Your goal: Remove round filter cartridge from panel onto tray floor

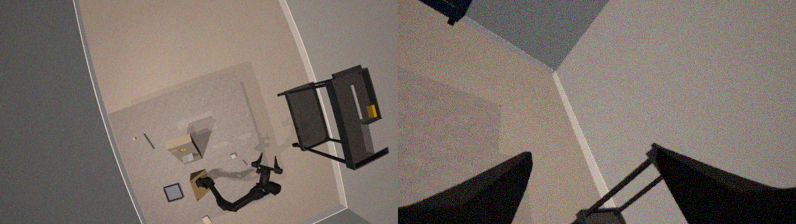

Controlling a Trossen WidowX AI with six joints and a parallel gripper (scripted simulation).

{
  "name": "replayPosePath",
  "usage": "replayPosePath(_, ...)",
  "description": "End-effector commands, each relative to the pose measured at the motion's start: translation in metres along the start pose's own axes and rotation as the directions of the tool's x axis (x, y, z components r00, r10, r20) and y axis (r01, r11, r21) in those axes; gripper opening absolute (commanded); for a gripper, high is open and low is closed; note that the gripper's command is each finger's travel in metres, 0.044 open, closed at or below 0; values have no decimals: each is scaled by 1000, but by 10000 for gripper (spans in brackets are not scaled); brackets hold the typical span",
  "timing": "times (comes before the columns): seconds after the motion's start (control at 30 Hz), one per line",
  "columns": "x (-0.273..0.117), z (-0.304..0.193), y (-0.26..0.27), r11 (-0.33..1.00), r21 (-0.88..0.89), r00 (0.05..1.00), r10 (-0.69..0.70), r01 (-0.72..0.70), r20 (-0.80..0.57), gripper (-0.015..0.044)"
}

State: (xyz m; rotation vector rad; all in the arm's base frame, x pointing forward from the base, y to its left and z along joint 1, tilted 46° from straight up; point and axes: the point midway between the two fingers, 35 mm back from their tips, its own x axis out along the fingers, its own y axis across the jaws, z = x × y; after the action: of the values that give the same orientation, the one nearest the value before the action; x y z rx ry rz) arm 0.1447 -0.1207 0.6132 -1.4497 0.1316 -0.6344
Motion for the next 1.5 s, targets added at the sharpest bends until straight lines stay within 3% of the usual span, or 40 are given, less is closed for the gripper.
replayPosePath(0.0,1,0,1,1000,7,1000,1,-1,0,374)
replayPosePath(0.17,22,-10,25,972,230,999,52,-51,0,242)
replayPosePath(0.37,64,-9,86,795,587,982,188,-153,1,105)
replayPosePath(0.67,93,21,163,532,819,934,358,-216,13,105)
replayPosePath(0.9,95,82,255,270,943,840,542,-195,18,105)
replayPosePath(1.1,63,152,325,125,979,743,668,-164,39,105)
replayPosePath(1.3,3,217,380,55,989,667,743,-141,53,105)
replayPosePath(1.47,-27,236,399,-5,996,658,750,-86,61,105)
